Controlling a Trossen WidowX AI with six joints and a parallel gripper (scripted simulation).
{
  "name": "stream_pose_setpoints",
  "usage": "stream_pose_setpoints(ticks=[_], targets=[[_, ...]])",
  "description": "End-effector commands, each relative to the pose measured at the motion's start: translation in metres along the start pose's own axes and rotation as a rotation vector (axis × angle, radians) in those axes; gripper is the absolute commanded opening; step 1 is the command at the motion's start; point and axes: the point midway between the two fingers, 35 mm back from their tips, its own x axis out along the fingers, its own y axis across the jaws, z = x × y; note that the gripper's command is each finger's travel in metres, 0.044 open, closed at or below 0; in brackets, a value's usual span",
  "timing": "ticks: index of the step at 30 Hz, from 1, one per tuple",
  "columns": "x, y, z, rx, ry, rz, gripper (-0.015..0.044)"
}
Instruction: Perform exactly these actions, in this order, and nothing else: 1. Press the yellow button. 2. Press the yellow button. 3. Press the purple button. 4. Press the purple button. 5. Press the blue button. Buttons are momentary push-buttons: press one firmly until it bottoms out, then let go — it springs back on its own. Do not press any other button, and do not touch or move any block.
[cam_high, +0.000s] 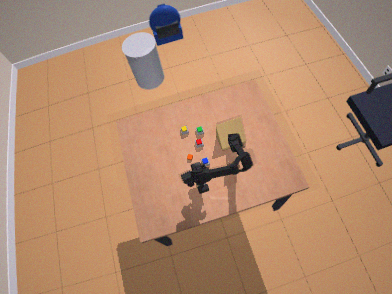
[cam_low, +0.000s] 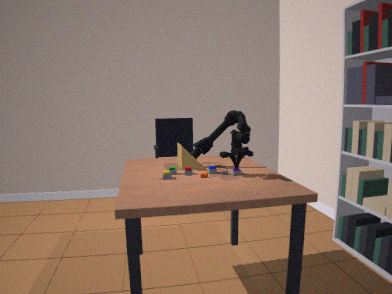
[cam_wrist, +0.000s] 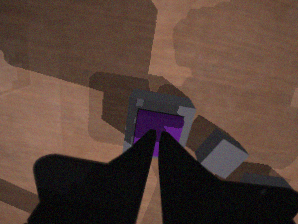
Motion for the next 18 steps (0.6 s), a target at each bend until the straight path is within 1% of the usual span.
stream_pose_setpoints(ticks=[1,14,18], targets=[[0.002,0.0,-0.002,0.003,0.006,-0.001,0.002],[0.002,0.0,-0.002,0.003,0.006,-0.001,0.002],[-0.028,0.0,-0.001,0.004,0.006,-0.003,0.002]])
